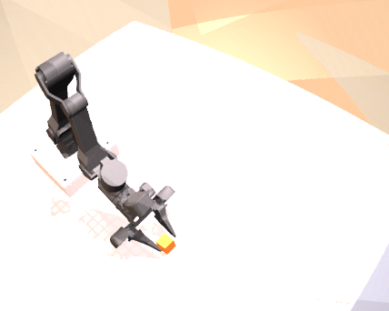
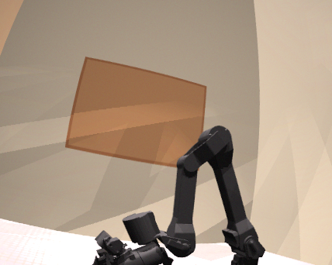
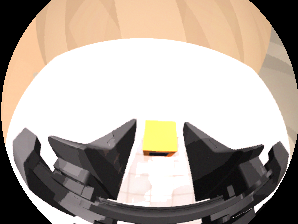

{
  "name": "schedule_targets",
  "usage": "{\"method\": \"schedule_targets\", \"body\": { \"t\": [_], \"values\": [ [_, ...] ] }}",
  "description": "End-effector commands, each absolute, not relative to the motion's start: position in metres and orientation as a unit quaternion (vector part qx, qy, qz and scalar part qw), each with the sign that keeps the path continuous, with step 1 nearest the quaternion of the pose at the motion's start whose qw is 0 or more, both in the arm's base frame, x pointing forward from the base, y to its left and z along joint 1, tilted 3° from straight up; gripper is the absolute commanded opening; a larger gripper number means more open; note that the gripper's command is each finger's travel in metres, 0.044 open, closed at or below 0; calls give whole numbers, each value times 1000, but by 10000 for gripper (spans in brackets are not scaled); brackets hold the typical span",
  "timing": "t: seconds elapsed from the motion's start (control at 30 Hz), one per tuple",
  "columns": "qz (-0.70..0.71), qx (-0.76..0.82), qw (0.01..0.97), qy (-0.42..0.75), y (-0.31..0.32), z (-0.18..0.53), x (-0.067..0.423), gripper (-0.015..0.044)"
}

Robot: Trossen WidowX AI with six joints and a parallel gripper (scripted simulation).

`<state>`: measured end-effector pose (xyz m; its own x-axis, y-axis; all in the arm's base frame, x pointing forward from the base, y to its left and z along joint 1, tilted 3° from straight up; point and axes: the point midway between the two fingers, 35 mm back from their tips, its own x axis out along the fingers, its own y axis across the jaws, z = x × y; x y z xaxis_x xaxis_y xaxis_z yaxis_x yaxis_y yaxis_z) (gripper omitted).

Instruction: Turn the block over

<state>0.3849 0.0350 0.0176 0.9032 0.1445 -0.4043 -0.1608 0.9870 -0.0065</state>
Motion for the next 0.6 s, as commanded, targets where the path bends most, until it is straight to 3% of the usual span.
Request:
{"method": "schedule_targets", "body": {
  "t": [0.0, 0.13, 0.57],
  "values": [
    [80, -17, 975, 207, 36, 17, 384, 341],
    [80, -17, 975, 207, 36, 17, 384, 440],
    [80, -17, 975, 207, 36, 17, 384, 440]
  ]
}}
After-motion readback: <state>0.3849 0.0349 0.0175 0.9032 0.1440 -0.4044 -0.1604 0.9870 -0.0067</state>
